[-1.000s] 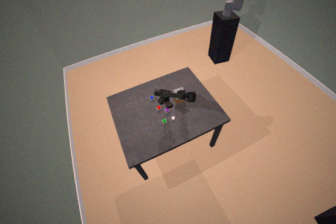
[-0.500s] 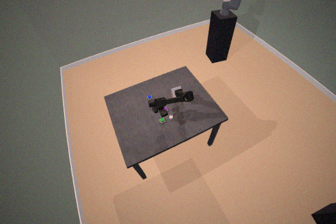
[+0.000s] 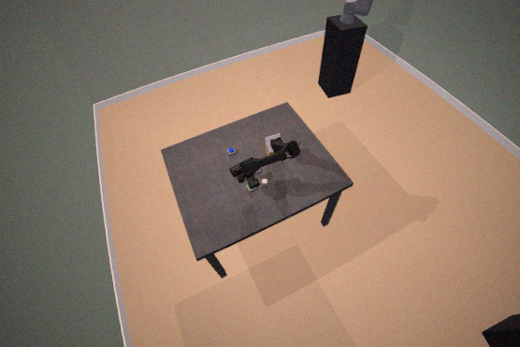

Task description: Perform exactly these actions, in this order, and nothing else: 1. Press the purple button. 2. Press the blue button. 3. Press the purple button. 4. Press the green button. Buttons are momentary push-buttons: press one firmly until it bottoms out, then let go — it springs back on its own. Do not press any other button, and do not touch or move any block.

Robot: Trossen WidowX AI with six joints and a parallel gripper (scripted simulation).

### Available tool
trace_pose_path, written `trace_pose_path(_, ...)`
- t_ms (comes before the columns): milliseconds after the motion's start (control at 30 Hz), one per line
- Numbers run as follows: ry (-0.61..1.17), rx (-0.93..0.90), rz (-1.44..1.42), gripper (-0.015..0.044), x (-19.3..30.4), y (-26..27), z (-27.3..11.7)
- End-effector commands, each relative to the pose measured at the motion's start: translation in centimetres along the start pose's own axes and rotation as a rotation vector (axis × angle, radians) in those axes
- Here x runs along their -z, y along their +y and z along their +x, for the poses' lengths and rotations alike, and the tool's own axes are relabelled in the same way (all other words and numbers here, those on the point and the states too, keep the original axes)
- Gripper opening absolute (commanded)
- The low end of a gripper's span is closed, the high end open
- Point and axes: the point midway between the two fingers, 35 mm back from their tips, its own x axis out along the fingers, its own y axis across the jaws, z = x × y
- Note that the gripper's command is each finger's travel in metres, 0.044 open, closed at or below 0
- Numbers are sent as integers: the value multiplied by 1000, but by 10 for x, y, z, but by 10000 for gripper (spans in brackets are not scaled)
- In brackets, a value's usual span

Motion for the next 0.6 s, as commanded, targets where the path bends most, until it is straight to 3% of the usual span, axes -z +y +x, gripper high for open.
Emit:
trace_pose_path(0, 9, 0, 10, 20, 5, 0, 25)
trace_pose_path(567, 9, -1, 9, 20, 4, 0, 44)
